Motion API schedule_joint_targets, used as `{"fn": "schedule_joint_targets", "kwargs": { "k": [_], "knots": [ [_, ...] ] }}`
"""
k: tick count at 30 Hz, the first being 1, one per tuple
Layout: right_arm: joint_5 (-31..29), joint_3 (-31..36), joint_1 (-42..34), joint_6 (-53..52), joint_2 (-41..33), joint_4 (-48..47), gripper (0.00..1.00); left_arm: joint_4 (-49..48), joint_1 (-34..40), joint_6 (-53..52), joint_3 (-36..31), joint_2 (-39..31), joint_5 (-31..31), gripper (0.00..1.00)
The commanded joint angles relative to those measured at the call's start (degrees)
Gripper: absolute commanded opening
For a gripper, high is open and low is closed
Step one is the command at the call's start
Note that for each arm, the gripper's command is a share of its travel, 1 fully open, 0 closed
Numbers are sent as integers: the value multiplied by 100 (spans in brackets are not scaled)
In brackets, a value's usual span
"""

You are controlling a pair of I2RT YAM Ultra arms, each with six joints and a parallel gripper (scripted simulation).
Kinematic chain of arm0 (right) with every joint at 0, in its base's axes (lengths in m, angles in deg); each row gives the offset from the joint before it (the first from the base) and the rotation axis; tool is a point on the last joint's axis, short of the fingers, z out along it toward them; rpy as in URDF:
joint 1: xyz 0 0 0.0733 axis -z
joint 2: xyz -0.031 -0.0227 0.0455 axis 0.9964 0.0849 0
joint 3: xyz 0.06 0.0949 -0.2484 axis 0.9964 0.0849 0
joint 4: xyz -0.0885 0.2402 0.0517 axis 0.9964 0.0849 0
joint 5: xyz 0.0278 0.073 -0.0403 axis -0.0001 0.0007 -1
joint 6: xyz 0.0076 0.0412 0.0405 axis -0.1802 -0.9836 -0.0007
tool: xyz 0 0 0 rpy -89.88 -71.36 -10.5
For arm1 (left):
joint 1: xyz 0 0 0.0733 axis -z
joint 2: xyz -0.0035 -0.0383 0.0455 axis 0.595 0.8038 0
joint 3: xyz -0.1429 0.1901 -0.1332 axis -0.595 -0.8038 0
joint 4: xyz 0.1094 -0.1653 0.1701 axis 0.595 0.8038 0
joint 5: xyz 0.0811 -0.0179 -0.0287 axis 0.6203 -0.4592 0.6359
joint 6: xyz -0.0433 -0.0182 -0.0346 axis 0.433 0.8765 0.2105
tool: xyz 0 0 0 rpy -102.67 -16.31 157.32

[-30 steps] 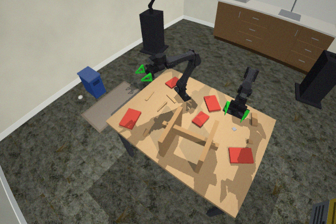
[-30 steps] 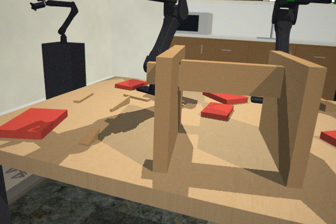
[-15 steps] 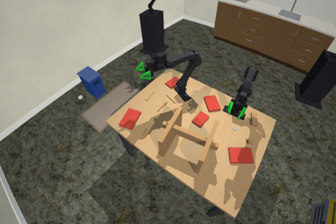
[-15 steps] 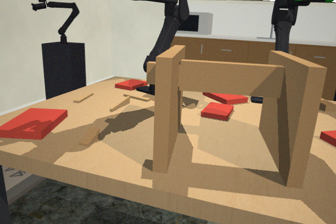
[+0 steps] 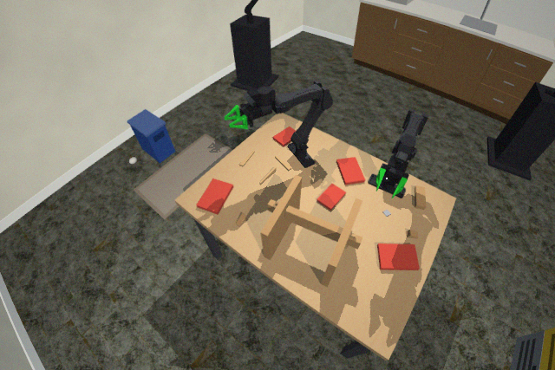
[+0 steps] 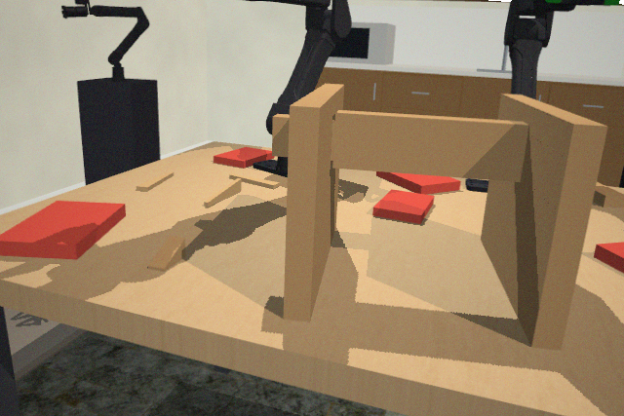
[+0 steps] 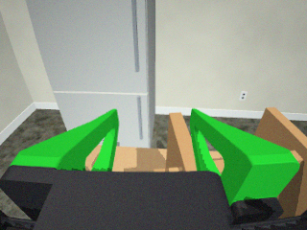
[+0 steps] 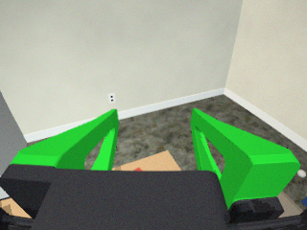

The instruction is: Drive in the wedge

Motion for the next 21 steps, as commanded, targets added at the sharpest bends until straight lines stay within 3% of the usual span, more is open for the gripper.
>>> {"fn": "schedule_joint_targets", "kwargs": {
  "k": [1,12,21],
  "knots": [
    [-41,-41,-61,-11,14,-104,58,77,44,-36,24,126,11,57],
    [-16,-90,-21,5,-84,-93,58,-111,19,-39,-50,60,-1,57],
    [-175,-689,-627,-272,488,911,58,966,212,235,632,506,173,57]
  ]
}}
